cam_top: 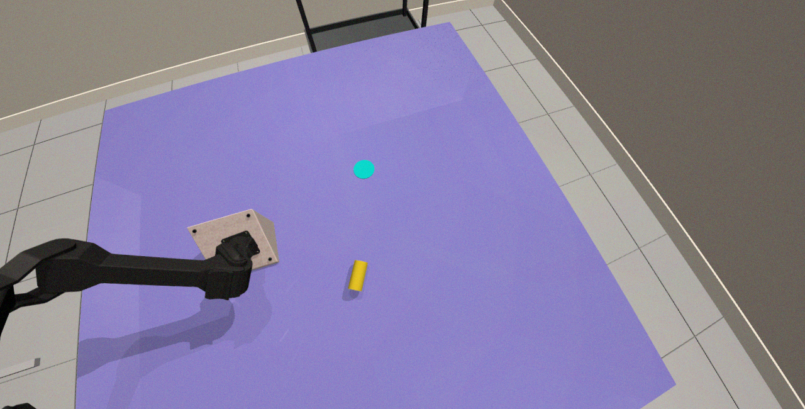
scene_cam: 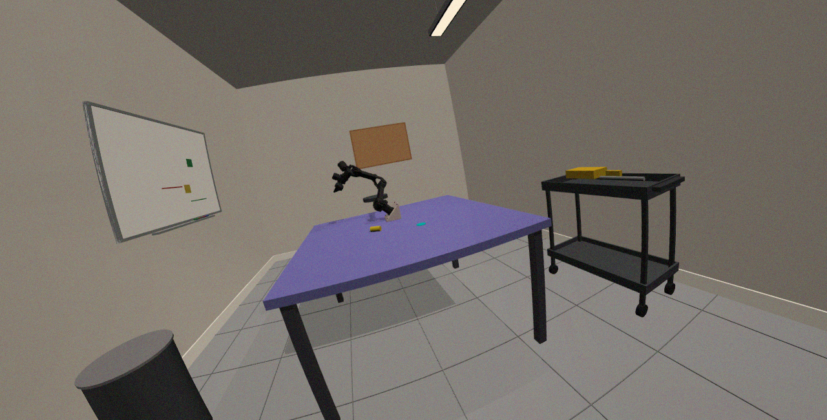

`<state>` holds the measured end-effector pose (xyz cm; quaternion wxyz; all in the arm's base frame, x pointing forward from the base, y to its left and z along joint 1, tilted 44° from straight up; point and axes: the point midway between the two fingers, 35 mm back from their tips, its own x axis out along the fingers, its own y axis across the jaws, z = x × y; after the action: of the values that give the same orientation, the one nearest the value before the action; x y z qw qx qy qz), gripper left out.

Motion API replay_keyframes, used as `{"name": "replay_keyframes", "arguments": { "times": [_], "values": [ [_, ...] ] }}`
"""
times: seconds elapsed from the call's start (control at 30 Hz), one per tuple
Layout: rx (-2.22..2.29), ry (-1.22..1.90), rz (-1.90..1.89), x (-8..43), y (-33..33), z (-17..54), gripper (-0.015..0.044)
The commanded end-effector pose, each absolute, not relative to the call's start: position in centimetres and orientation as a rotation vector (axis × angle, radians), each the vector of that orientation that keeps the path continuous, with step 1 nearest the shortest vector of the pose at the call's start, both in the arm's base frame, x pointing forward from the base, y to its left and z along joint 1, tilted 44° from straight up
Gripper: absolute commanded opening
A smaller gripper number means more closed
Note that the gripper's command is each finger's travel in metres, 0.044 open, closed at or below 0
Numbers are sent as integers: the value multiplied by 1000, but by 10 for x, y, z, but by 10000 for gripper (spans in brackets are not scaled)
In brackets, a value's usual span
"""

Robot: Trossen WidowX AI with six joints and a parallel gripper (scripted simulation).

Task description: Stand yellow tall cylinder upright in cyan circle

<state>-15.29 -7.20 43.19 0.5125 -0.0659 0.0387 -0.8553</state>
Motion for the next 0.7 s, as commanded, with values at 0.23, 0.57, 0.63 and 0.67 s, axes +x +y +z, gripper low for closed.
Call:
{"name": "replay_keyframes", "arguments": {
  "times": [0.23, 0.57, 0.63, 0.67],
  "values": [
    [-280, 251, -1906, -113, -102, 437, 309],
    [-448, 473, -1665, -44, -138, 434, 309],
    [-485, 526, -1605, -25, -145, 431, 309],
    [-503, 553, -1575, -16, -148, 430, 309]
  ]
}}
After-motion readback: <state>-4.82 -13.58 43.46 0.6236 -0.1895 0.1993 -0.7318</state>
